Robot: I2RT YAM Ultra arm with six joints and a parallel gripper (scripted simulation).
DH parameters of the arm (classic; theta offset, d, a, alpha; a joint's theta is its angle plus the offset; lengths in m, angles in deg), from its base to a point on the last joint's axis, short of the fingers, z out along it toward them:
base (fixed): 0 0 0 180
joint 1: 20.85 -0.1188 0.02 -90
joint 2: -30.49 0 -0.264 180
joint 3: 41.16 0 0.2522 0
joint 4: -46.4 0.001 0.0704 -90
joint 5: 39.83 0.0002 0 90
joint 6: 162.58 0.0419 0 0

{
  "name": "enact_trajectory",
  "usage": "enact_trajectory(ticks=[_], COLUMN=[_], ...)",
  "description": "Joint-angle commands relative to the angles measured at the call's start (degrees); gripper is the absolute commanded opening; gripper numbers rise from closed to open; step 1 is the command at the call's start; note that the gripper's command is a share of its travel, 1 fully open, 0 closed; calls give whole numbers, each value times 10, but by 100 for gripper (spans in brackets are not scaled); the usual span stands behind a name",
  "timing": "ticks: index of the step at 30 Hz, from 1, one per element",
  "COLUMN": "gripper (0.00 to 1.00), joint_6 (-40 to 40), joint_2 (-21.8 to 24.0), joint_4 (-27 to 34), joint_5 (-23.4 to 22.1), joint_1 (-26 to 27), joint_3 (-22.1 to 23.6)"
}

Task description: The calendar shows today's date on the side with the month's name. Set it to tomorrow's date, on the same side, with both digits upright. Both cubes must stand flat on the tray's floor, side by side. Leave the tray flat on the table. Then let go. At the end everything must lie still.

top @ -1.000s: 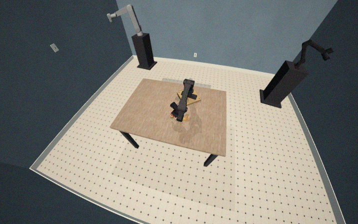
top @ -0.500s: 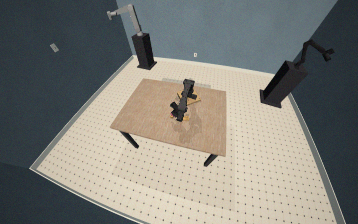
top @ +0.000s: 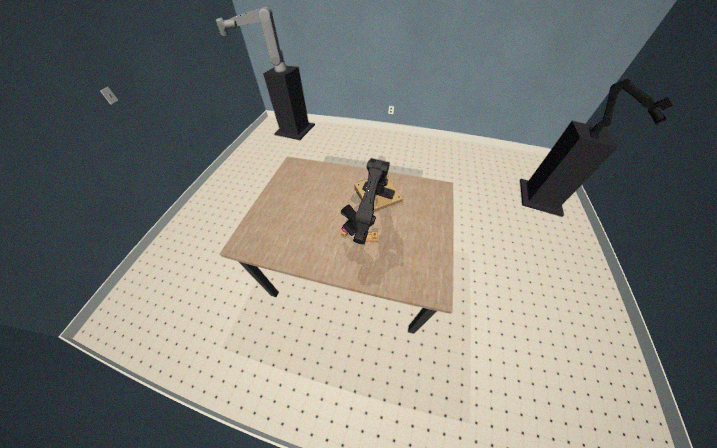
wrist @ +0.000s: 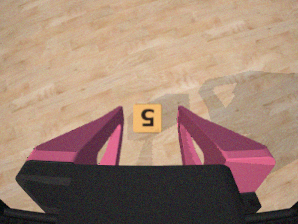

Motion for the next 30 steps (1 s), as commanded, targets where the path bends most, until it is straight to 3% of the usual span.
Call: enact_trajectory(ticks=[1,2,5,18,19,22,30], gripper=[45,45,45,45,45,45,45], joint_6=[3,3,4,7,7,8,9], joint_2=[-8,-9,-14,-37,-33,-46,-60], joint_4=[-7,-11,-20,-58,-62,-72,-93], joint_5=[11,11,10,10,10,10,10], joint_1=[-4,-4,-6,-7,-6,-9,-8], joint_3=[8,-13,15,31,9,37,38])
